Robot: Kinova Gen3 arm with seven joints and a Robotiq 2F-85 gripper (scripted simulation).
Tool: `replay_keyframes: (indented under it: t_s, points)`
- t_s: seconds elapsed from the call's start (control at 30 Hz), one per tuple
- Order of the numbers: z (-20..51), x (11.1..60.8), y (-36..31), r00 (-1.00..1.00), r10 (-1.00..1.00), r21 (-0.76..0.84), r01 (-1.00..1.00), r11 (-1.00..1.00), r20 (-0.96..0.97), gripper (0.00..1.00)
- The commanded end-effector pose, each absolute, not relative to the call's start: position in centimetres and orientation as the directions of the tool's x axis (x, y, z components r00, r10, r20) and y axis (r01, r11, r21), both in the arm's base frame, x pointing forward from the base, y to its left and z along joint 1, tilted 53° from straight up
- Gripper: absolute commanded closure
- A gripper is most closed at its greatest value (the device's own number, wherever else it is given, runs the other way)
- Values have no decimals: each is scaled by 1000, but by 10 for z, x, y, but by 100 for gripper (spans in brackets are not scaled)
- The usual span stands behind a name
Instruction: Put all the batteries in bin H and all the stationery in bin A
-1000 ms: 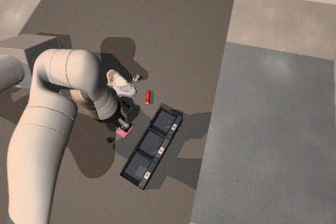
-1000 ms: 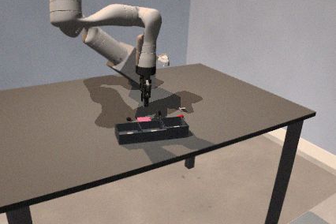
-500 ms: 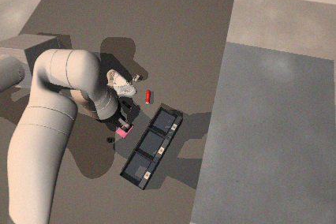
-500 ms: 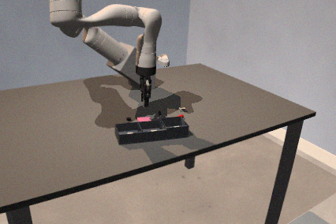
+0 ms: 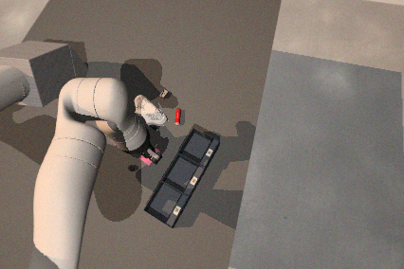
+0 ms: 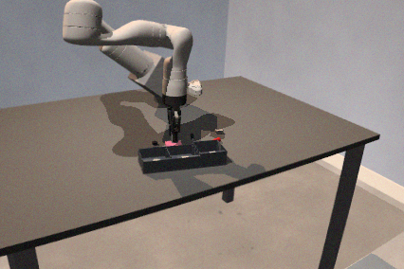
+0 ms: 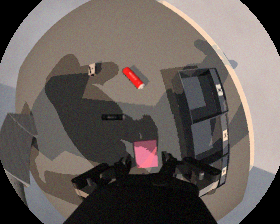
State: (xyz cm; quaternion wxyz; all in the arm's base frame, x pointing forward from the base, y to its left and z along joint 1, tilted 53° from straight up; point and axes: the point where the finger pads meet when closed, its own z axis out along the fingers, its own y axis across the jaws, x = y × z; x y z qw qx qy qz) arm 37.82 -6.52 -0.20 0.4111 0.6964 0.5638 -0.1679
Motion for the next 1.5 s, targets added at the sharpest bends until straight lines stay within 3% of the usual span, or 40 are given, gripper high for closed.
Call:
replay_keyframes:
  t_s: [0.0, 1.17, 1.2, 1.47]
  points:
    - [-8, 377, -72, 307, 645, 377, 926, -31, -700, 45]
    - [-15, 383, -80, 307, 645, 377, 926, -31, -700, 45]
    - [-15, 383, -80, 307, 645, 377, 926, -31, -700, 65]
    - [-15, 383, -80, 307, 645, 377, 926, -31, -700, 65]
